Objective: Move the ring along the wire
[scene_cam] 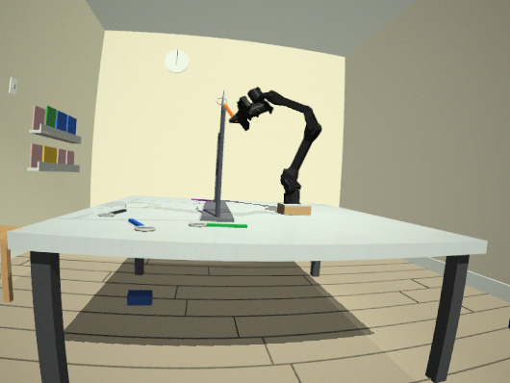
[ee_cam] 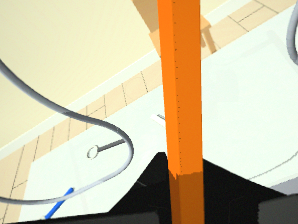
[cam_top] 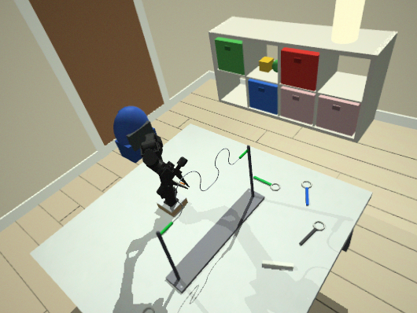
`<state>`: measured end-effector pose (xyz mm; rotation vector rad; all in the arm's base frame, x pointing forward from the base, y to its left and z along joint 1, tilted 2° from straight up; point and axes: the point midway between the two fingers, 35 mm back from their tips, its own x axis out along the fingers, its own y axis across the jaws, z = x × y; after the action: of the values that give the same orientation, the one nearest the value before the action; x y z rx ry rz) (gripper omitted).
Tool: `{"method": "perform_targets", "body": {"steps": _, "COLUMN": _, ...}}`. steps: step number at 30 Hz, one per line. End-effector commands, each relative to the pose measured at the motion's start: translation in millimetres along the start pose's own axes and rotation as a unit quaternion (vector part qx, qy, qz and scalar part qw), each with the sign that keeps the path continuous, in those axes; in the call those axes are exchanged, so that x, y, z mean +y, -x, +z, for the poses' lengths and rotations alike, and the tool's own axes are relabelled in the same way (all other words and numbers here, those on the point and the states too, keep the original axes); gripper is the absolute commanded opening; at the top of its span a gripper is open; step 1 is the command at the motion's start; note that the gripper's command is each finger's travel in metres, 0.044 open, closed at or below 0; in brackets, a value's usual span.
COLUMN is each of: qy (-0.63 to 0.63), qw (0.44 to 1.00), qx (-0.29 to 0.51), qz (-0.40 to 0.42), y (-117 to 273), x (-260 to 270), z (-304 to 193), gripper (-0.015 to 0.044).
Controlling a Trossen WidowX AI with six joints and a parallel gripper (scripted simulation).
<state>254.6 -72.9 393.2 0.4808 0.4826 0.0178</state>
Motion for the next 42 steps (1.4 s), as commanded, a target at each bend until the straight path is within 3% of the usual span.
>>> {"method": "perform_targets", "body": {"steps": 1, "qy": 0.034, "qw": 0.999, "qx": -0.006, "qz": -0.020, "y": 0.9, "x": -1.7, "z": 0.4, "gripper": -0.0150}}
{"method": "perform_targets", "body": {"steps": 42, "qy": 0.278, "qw": 0.945, "qx": -0.038, "qz": -0.169, "y": 2.3, "x": -22.6, "z": 6.8, "gripper": -0.0150}}
